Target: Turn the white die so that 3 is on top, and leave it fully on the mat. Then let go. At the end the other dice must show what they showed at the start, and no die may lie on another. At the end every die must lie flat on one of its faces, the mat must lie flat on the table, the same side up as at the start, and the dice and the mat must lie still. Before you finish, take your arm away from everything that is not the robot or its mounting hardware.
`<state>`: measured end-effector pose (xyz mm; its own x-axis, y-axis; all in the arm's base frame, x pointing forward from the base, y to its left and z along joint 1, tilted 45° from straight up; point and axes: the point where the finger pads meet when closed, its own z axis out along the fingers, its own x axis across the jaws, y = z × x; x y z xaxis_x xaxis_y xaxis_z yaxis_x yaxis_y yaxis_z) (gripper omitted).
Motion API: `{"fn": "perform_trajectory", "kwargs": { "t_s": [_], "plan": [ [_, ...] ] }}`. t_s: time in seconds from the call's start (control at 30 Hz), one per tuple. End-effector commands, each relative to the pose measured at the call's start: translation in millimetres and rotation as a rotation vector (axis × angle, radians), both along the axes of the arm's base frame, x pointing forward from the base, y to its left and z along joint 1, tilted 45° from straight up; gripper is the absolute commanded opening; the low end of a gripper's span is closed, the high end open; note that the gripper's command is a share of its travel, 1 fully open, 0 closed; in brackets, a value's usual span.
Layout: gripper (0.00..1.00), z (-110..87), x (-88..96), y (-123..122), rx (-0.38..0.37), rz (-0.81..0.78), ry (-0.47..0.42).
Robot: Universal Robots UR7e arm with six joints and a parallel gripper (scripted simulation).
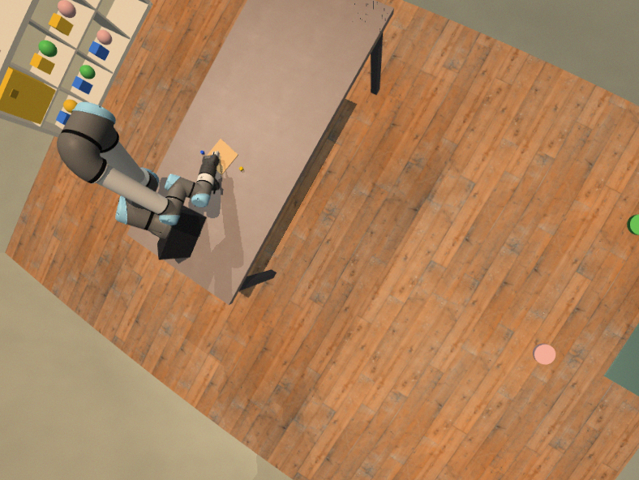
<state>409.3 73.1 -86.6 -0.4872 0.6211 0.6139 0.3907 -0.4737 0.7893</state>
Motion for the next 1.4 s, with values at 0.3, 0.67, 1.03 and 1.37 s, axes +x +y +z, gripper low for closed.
{"fn": "perform_trajectory", "kwargs": {
  "t_s": [0.3,0.67,1.03,1.37],
  "plan": [
    [0.34,-13.5,1.3,11.9,-0.005,-0.003,0.004],
    [0.34,-13.5,1.3,11.9,-0.005,-0.003,0.004],
    [0.34,-13.5,1.3,11.9,-0.005,-0.003,0.004],
    [0.34,-13.5,1.3,11.9,-0.005,-0.003,0.004]
  ]
}}
